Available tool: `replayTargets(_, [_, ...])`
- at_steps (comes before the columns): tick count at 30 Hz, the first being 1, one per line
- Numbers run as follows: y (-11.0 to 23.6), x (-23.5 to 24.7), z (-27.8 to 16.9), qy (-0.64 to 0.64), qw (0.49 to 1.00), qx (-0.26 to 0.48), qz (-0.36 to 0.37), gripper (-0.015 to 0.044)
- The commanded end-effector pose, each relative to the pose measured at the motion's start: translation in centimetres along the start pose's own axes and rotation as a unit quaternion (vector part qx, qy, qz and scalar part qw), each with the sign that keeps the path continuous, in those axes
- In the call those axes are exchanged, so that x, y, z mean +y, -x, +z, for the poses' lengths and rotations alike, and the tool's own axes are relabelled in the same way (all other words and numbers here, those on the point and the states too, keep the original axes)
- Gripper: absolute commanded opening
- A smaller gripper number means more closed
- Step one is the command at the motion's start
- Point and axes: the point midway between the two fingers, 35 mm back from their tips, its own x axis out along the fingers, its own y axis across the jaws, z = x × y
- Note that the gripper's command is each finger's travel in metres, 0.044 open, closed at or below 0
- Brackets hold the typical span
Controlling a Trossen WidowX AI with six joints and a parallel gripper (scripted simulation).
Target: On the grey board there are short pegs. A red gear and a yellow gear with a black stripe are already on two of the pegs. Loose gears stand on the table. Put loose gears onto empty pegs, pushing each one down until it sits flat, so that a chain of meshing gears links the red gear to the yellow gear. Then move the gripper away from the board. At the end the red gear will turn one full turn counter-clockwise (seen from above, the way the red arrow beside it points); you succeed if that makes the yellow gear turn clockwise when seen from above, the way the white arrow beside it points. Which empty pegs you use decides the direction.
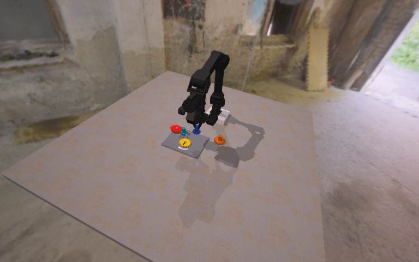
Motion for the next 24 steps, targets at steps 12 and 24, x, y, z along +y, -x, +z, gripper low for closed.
replayTargets(12, [-1.9, -3.7, -0.9, 0.002, 1.000, -0.001, -0.005, 0.0000])
replayTargets(24, [-3.4, -6.5, -2.0, 0.002, 1.000, 0.000, -0.006, 0.0000])
